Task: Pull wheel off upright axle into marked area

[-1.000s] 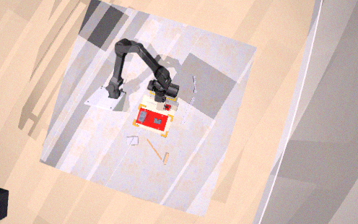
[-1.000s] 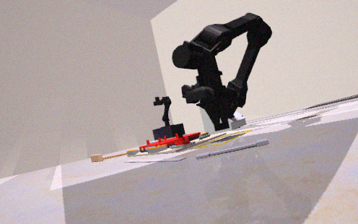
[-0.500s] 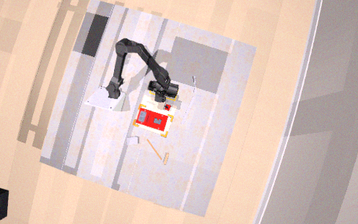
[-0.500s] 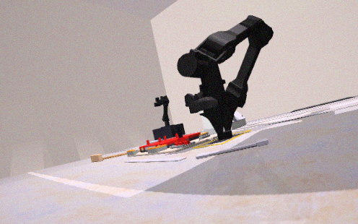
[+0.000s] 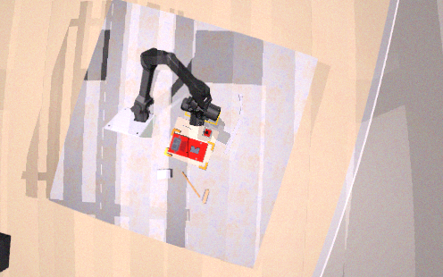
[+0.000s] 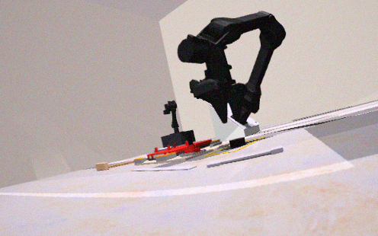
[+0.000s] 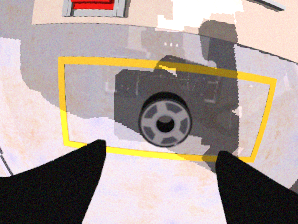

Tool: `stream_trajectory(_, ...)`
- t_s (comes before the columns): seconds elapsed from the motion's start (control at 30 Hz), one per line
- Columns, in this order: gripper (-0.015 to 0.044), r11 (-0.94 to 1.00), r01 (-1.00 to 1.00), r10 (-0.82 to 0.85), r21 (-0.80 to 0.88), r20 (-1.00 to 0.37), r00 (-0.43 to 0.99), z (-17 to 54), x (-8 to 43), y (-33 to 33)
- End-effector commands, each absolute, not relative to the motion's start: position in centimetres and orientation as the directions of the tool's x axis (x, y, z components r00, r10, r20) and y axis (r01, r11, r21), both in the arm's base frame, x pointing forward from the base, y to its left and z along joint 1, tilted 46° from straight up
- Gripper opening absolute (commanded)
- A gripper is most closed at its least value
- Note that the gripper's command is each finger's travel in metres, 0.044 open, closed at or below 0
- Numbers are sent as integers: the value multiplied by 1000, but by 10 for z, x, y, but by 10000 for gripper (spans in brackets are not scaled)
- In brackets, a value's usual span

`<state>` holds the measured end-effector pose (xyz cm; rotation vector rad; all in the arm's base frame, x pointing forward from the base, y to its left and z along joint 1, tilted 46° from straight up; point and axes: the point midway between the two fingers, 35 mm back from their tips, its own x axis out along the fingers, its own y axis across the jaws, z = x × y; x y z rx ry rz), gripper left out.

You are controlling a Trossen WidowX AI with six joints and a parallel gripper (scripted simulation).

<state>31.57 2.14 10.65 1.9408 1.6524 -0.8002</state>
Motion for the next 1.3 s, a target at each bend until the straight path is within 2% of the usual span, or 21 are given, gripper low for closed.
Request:
stream_trajectory(0.0, 326, -168, 986, 714, -21, -692, 107, 107, 314, 20)
stream_trajectory(0.13, 431, -166, 986, 705, -22, -702, 103, 111, 277, -7)
stream_trajectory(0.17, 440, -165, 986, 705, -23, -702, 101, 112, 265, -13)
stream_trajectory(0.33, 440, -156, 987, 713, -25, -695, 96, 118, 224, -29)
stream_trajectory(1.27, 440, -156, 987, 713, -25, -695, 96, 118, 224, -29)
